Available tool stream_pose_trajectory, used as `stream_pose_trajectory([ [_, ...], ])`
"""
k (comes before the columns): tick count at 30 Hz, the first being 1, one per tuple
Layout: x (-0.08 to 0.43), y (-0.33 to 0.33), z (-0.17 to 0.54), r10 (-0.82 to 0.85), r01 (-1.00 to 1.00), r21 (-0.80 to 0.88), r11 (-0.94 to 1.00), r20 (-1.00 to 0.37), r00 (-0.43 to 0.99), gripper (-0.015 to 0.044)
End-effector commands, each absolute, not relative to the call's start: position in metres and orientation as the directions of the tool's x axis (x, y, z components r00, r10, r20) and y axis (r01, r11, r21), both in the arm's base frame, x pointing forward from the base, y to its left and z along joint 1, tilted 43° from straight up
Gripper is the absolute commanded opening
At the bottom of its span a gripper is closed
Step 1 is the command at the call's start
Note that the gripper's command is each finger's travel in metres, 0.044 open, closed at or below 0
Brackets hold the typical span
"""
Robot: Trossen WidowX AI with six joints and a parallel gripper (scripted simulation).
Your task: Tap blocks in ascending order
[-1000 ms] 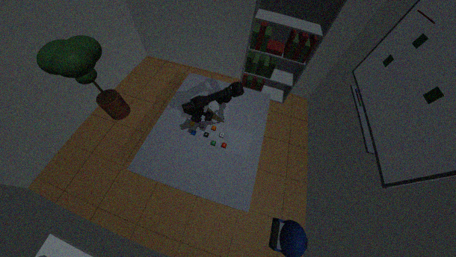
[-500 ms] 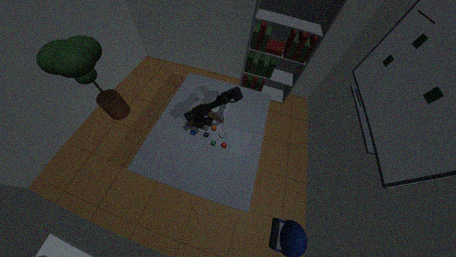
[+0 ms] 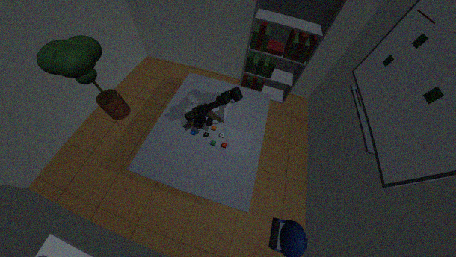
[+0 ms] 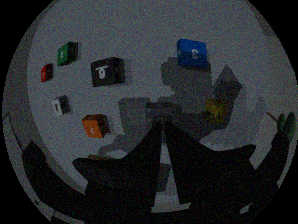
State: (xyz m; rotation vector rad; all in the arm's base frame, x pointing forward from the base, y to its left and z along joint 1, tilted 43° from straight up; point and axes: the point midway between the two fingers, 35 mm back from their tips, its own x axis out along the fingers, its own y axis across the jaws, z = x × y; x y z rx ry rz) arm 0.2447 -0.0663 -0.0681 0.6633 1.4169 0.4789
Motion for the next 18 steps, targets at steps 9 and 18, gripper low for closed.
stream_pose_trajectory([
  [9,0.247,-0.053,-0.081,0.671,0.084,0.679,0.729,-0.733,0.11,0.002],
  [18,0.247,-0.046,-0.088,0.672,0.084,0.68,0.728,-0.733,0.11,0.002],
])
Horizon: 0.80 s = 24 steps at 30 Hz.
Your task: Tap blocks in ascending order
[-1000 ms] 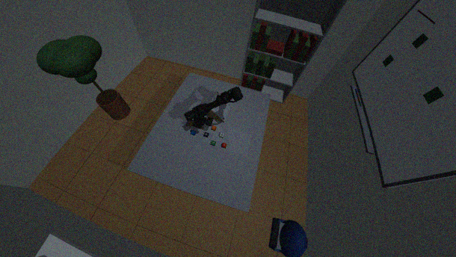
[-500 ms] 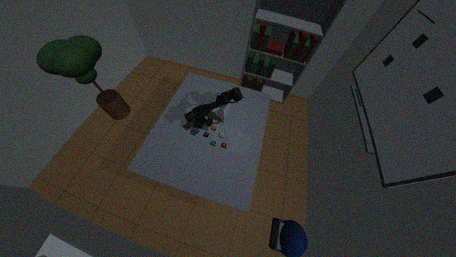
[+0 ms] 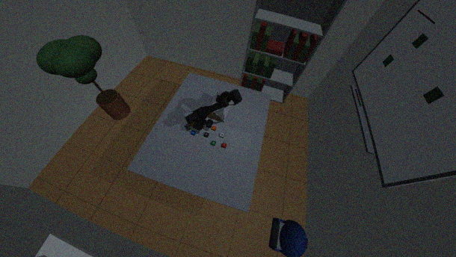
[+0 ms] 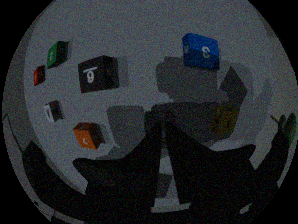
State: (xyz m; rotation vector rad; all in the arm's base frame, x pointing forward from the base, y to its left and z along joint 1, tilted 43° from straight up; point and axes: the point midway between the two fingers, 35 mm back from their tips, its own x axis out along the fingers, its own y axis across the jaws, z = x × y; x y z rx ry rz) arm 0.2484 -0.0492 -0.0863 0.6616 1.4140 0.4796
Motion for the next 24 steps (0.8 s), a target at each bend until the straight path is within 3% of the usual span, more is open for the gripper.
stream_pose_trajectory([
  [1,0.247,-0.046,-0.088,0.672,0.084,0.68,0.728,-0.733,0.11,0.002],
  [11,0.244,-0.069,-0.064,0.67,0.085,0.679,0.73,-0.734,0.11,0.002],
  [16,0.236,-0.119,-0.01,0.668,0.086,0.677,0.731,-0.736,0.109,0.002],
  [24,0.236,-0.128,-0.012,0.668,0.086,0.676,0.732,-0.736,0.109,0.002],
])
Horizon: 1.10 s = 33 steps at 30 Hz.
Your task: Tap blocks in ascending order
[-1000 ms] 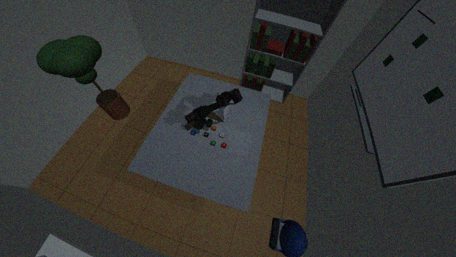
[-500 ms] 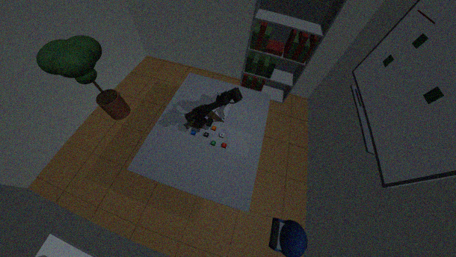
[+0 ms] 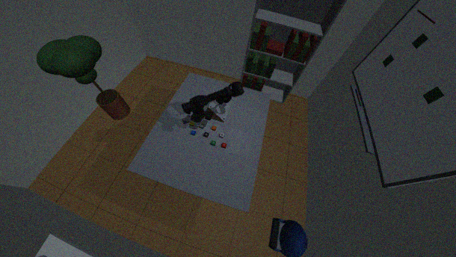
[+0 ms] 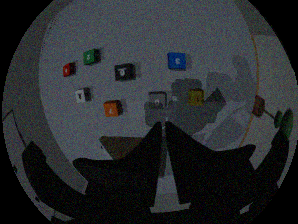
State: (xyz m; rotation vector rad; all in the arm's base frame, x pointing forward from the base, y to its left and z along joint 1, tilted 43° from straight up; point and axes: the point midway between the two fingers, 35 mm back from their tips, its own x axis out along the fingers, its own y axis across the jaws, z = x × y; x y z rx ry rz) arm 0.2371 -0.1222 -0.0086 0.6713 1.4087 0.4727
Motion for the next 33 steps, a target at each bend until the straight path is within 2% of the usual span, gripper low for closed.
stream_pose_trajectory([
  [1,0.236,-0.135,-0.018,0.667,0.086,0.675,0.732,-0.737,0.109,0.002],
  [6,0.232,-0.182,-0.061,0.665,0.085,0.673,0.735,-0.739,0.109,0.002],
  [10,0.231,-0.188,-0.067,0.665,0.085,0.673,0.735,-0.739,0.109,0.002],
  [16,0.24,-0.136,-0.125,0.666,0.084,0.675,0.733,-0.738,0.111,0.002],
  [33,0.242,-0.122,-0.139,0.667,0.084,0.675,0.733,-0.737,0.111,0.002],
])
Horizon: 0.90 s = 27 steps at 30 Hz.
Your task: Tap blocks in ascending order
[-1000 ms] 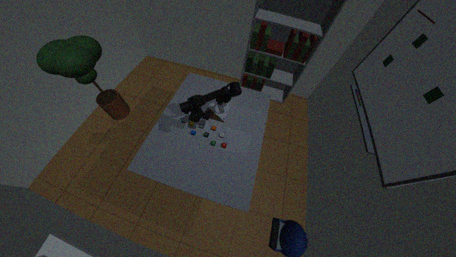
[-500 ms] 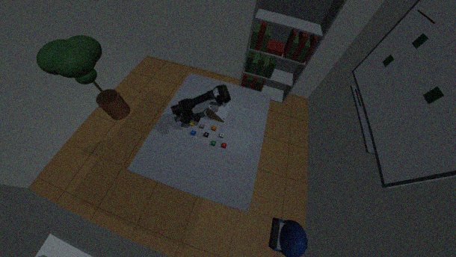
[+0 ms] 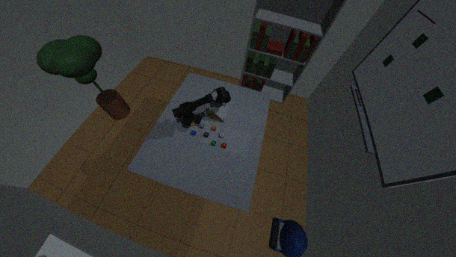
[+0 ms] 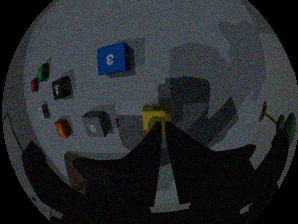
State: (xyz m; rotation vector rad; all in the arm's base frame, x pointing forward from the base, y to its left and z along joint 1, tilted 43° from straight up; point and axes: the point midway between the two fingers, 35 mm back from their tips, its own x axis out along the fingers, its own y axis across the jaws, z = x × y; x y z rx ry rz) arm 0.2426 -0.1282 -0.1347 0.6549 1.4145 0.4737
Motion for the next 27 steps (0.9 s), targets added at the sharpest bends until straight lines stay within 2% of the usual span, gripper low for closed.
stream_pose_trajectory([
  [1,0.242,-0.121,-0.14,0.667,0.084,0.675,0.733,-0.737,0.111,0.002],
  [15,0.243,-0.113,-0.149,0.667,0.083,0.676,0.732,-0.736,0.111,0.002],
  [23,0.24,-0.136,-0.125,0.666,0.084,0.675,0.733,-0.738,0.111,0.002],
  [27,0.234,-0.18,-0.078,0.664,0.085,0.673,0.735,-0.739,0.11,0.002],
])
